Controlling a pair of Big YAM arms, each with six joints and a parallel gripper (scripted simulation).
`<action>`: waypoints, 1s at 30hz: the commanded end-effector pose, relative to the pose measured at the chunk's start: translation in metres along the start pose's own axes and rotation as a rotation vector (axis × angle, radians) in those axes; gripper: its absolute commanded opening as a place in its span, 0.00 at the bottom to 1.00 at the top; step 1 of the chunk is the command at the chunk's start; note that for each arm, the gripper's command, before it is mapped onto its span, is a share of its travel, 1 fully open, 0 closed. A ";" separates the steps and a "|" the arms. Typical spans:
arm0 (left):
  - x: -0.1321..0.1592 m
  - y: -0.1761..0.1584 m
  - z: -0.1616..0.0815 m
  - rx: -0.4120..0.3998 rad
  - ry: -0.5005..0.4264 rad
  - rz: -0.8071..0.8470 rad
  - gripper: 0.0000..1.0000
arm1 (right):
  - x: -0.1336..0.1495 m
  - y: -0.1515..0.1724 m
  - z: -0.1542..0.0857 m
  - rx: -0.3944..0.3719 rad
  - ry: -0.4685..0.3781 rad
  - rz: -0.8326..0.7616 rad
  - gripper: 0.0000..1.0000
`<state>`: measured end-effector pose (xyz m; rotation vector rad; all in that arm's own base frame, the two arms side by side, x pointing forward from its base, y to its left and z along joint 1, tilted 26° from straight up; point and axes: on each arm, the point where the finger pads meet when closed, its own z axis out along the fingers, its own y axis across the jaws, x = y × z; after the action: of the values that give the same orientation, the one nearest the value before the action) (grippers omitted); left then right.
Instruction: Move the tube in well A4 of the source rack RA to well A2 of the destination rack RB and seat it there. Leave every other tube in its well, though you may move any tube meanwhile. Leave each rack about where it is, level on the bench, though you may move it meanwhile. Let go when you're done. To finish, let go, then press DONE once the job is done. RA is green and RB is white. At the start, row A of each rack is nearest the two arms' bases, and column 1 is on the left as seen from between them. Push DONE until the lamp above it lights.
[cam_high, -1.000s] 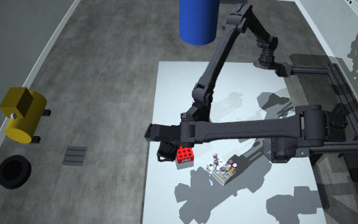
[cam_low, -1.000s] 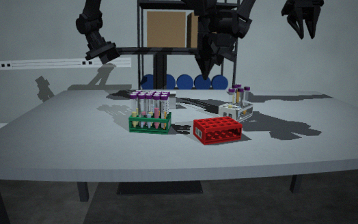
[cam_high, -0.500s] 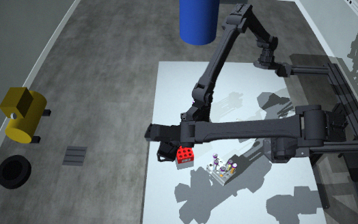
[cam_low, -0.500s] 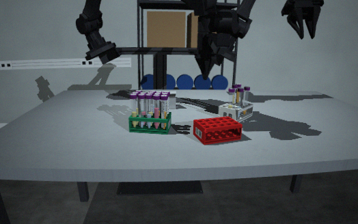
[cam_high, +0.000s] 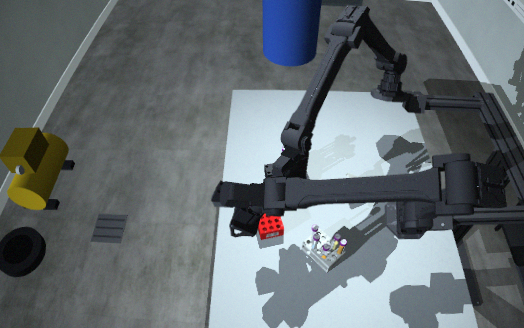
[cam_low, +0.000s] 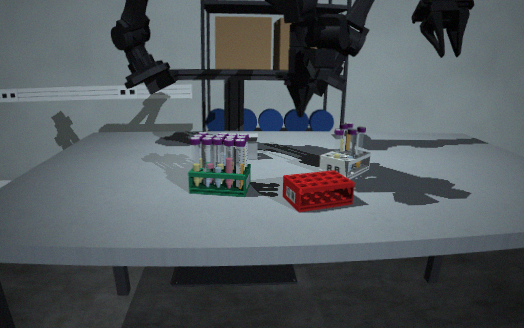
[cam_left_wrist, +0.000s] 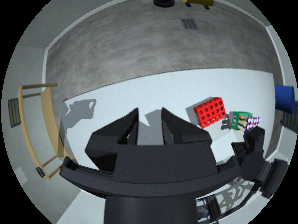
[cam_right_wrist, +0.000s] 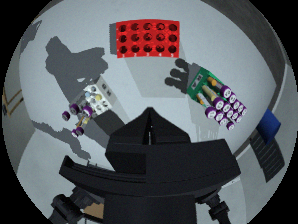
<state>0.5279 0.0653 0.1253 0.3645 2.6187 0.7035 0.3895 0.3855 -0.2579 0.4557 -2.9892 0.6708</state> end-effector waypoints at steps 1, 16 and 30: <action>-0.015 0.008 -0.008 -0.011 -0.031 -0.013 0.30 | -0.002 0.001 0.008 0.005 0.012 0.067 0.00; -0.015 0.008 -0.008 -0.011 -0.031 -0.013 0.30 | -0.001 0.001 0.009 0.007 0.013 0.203 0.00; -0.015 0.008 -0.008 -0.011 -0.031 -0.013 0.30 | -0.001 0.001 0.009 0.007 0.013 0.197 0.00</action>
<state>0.5279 0.0653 0.1253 0.3645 2.6187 0.7035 0.3895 0.3855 -0.2579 0.1735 -3.0582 0.6830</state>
